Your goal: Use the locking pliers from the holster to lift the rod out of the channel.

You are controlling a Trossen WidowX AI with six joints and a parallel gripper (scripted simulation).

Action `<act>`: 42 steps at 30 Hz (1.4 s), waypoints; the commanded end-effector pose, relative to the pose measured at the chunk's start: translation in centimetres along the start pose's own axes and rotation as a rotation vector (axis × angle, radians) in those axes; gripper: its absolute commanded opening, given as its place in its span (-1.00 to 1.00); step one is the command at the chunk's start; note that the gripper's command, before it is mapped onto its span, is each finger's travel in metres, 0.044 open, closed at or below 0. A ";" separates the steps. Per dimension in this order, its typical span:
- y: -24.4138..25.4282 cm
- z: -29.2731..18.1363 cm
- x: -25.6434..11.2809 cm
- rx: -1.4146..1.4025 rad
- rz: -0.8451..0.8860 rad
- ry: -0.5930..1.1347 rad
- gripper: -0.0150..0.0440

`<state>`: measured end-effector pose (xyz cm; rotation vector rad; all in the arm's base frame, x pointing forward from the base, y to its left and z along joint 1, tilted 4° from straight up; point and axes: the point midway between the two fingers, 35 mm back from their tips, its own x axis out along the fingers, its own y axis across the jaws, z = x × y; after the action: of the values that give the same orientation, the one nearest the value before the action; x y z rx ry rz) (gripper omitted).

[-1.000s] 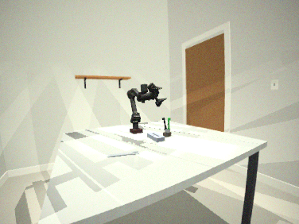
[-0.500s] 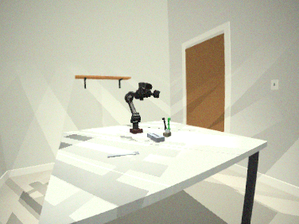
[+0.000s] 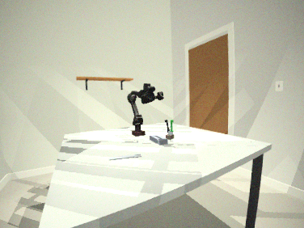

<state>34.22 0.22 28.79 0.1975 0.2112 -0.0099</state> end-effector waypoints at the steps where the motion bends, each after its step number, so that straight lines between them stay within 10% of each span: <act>1: -1.0 -5.6 3.0 0.284 -0.125 0.371 1.00; 13: -2.5 -16.2 1.1 0.857 -0.910 1.106 1.00; 42: -0.4 -16.3 2.9 0.864 -0.924 1.113 1.00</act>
<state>33.67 2.04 12.53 0.9432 1.3932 -0.9361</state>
